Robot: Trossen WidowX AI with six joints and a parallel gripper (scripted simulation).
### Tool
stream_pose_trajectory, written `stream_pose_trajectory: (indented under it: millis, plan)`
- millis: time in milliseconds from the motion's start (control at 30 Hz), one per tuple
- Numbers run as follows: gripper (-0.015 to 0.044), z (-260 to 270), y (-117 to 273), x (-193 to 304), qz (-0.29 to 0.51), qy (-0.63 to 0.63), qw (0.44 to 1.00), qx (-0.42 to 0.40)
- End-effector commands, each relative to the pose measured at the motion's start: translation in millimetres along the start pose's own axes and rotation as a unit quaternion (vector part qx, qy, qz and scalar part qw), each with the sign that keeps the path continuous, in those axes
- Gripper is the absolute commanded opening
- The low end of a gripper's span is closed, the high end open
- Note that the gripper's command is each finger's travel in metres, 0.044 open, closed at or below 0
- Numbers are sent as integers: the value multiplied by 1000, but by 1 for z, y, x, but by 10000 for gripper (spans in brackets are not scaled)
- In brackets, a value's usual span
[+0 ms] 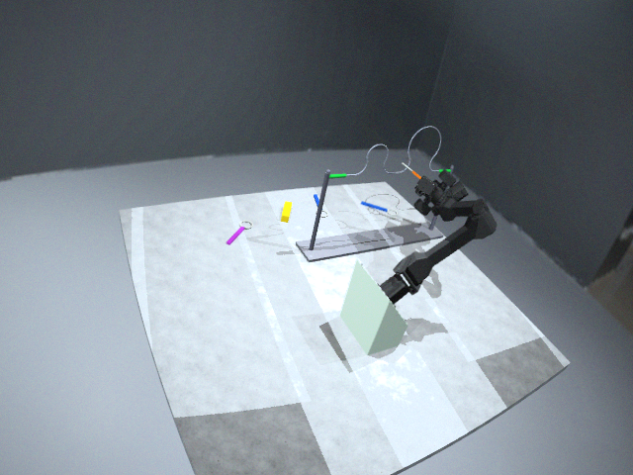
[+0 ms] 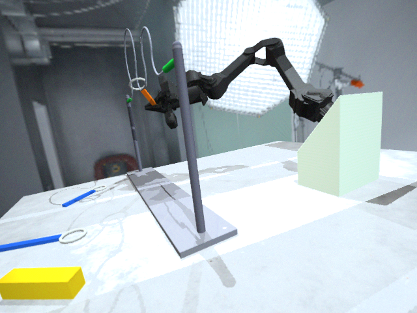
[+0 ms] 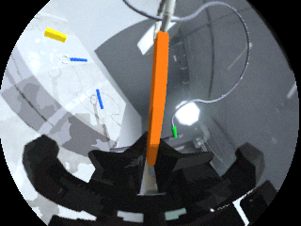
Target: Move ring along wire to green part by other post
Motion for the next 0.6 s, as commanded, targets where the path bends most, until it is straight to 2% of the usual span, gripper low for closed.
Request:
stream_pose_trajectory:
  millis: [0, 567]
  plan:
    - [-150, 18, 3, 0, 8, -44, 999, -27]
    - [-150, 78, 21, -11, 43, -222, 966, -127]
Point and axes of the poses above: the point midway between the two fingers, 35 mm back from their tips, its own y axis back along the fingers, its own z axis across the jaws, x = y × z, the point moved 1 cm from there along y, back along the fingers, and after that the axes turned 6 degrees about -y, right-handed, at the moved point
